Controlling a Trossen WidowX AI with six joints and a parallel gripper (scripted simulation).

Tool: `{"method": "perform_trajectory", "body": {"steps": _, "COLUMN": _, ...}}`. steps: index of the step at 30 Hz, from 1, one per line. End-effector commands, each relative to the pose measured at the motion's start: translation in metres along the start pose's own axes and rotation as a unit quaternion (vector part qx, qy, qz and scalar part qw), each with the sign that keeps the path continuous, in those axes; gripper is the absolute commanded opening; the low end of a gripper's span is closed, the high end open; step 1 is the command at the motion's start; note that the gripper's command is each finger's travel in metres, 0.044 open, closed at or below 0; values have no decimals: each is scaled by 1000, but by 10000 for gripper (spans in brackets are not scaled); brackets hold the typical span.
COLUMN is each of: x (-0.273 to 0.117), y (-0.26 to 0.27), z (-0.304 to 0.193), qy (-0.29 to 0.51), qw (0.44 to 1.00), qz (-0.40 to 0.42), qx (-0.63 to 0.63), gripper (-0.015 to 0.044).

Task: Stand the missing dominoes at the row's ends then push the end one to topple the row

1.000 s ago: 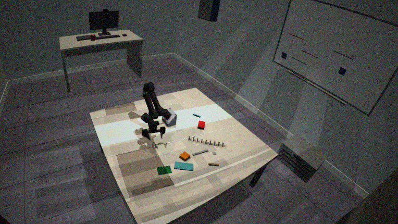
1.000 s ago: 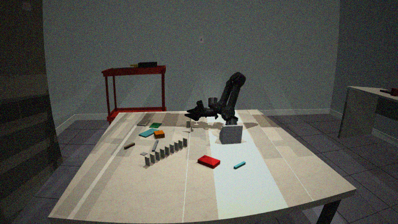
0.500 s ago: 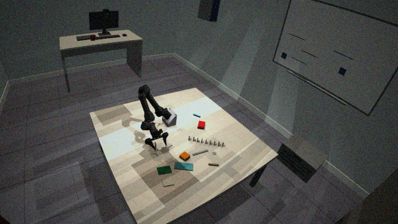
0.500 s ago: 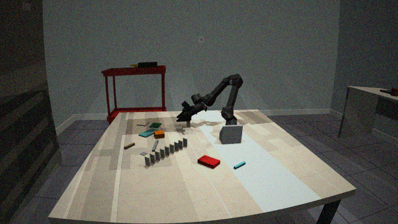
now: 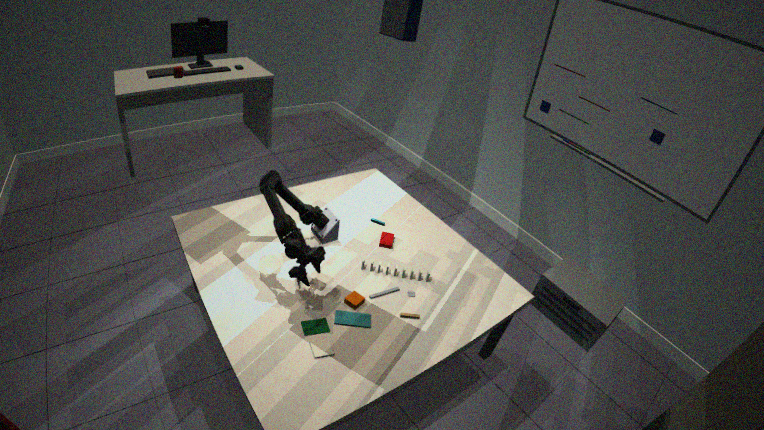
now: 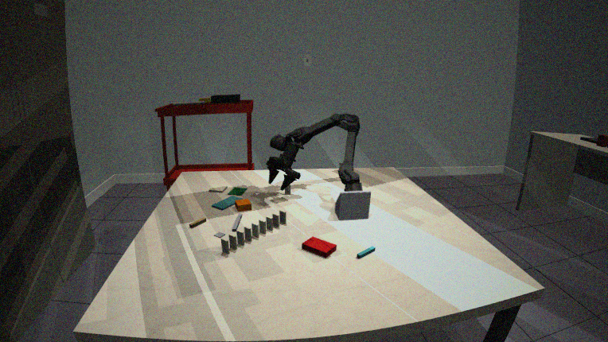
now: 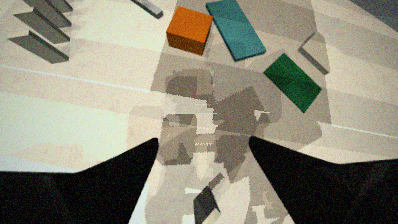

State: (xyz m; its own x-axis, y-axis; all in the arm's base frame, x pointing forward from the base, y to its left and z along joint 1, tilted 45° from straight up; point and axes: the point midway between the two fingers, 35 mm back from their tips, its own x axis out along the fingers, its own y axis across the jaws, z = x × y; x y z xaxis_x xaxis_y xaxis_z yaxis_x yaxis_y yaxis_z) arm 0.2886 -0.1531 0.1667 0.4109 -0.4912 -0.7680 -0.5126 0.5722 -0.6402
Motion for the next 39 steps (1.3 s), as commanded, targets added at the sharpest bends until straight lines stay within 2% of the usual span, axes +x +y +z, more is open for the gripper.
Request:
{"method": "perform_trajectory", "body": {"steps": 1, "x": -70, "y": -5, "z": -22, "qy": 210, "qw": 912, "qz": 107, "qx": -337, "gripper": 440}}
{"method": "perform_trajectory", "body": {"steps": 19, "x": -72, "y": -6, "z": -24, "qy": 217, "qw": 905, "qz": 111, "qx": -350, "gripper": 440}}
{"method": "perform_trajectory", "body": {"steps": 28, "x": -20, "y": -3, "z": -51, "qy": 218, "qw": 905, "qz": 110, "qx": -350, "gripper": 440}}
{"method": "perform_trajectory", "body": {"steps": 39, "x": -7, "y": -2, "z": -59, "qy": 219, "qw": 904, "qz": 109, "qx": -350, "gripper": 440}}
